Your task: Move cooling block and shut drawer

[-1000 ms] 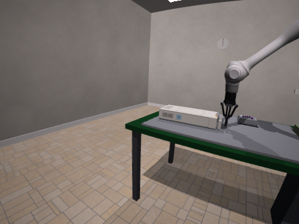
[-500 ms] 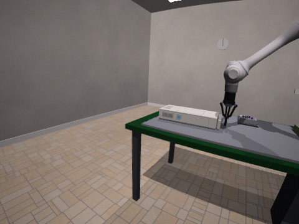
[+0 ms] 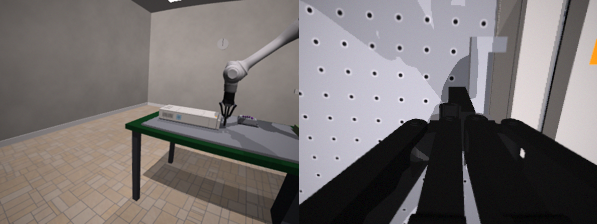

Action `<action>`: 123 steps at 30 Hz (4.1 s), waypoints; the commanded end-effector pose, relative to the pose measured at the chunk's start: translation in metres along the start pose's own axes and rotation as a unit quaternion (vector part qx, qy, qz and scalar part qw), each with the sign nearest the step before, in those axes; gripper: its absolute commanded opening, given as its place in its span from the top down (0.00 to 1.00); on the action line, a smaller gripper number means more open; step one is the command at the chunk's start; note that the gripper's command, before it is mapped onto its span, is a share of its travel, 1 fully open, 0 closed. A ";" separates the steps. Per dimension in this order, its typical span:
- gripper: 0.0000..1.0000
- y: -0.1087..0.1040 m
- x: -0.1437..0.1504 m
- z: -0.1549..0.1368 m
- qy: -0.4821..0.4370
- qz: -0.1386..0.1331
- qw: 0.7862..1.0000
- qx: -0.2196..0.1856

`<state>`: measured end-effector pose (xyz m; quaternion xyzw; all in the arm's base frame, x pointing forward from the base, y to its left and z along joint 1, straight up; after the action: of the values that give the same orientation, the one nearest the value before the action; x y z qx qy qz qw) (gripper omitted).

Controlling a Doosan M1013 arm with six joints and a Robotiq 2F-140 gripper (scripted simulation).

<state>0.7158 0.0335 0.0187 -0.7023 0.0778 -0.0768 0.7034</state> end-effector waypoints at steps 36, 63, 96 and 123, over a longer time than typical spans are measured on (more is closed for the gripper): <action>0.90 -0.001 0.004 0.001 0.000 -0.001 1.000 0.000; 0.90 -0.001 0.000 0.000 0.000 -0.001 1.000 0.000; 0.90 -0.001 -0.038 -0.009 0.000 -0.001 1.000 0.000; 0.90 -0.014 -0.040 -0.009 0.000 -0.001 1.000 0.000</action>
<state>0.6745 0.0331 0.0286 -0.7023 0.0778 -0.0768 0.7034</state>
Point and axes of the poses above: the point where the finger pads meet when closed, its own y axis out along the fingers, its own x axis across the jaws, z = x × y, the point moved 2 cm from there along -y, back along the fingers, and after that the axes turned 13 degrees about y, right-handed, at the moved point
